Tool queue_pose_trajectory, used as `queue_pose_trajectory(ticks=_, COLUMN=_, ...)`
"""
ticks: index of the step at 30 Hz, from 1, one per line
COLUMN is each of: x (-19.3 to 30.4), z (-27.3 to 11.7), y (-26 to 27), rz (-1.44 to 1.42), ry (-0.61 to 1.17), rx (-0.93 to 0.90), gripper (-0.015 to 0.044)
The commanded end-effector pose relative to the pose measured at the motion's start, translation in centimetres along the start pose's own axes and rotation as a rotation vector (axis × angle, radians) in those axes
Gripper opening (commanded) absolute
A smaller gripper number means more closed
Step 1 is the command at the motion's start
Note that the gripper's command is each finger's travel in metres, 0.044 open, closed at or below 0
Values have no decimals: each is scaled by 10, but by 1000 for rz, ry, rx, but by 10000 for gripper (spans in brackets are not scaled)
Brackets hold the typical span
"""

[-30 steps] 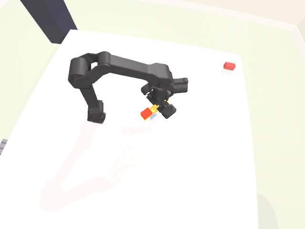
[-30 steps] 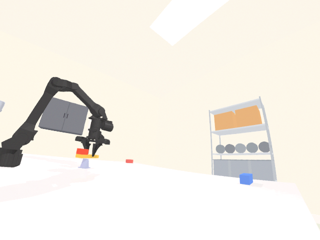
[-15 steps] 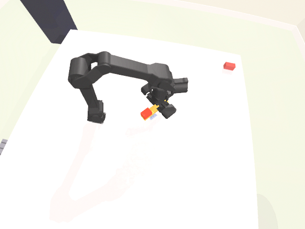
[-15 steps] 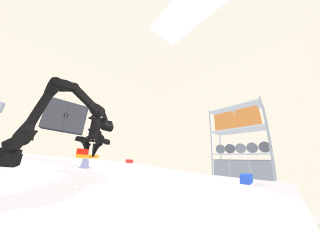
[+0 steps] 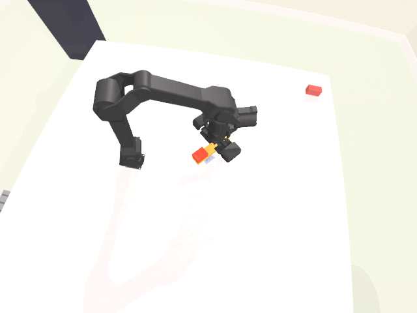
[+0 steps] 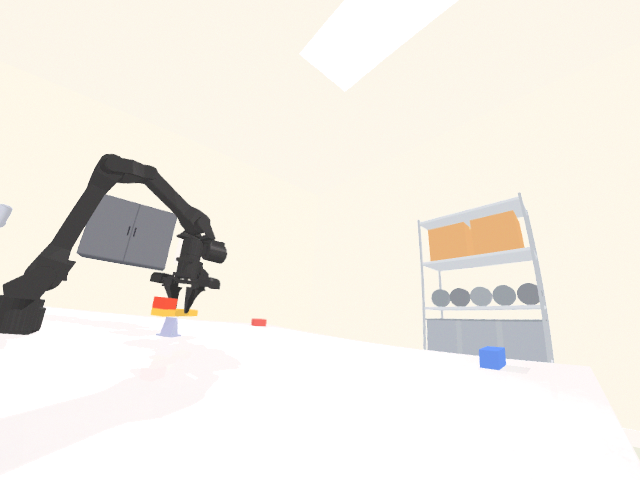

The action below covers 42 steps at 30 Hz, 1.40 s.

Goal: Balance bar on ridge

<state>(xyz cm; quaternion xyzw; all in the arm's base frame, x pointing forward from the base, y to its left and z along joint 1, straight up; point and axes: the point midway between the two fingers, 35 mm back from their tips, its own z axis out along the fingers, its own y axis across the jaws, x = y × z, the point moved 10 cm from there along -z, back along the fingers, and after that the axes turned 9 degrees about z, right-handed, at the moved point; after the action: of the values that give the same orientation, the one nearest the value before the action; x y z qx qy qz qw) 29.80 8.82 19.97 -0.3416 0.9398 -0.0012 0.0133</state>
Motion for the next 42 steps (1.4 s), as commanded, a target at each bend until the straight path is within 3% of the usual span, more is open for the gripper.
queue_pose_trajectory(ticks=1, x=0, z=0, y=0, rz=0, ry=0, rx=0, gripper=168)
queue_pose_trajectory(ticks=41, x=0, z=0, y=0, rz=0, ry=0, rx=0, gripper=185)
queue_pose_trajectory(ticks=42, x=0, z=0, y=0, rz=0, ry=0, rx=0, gripper=211)
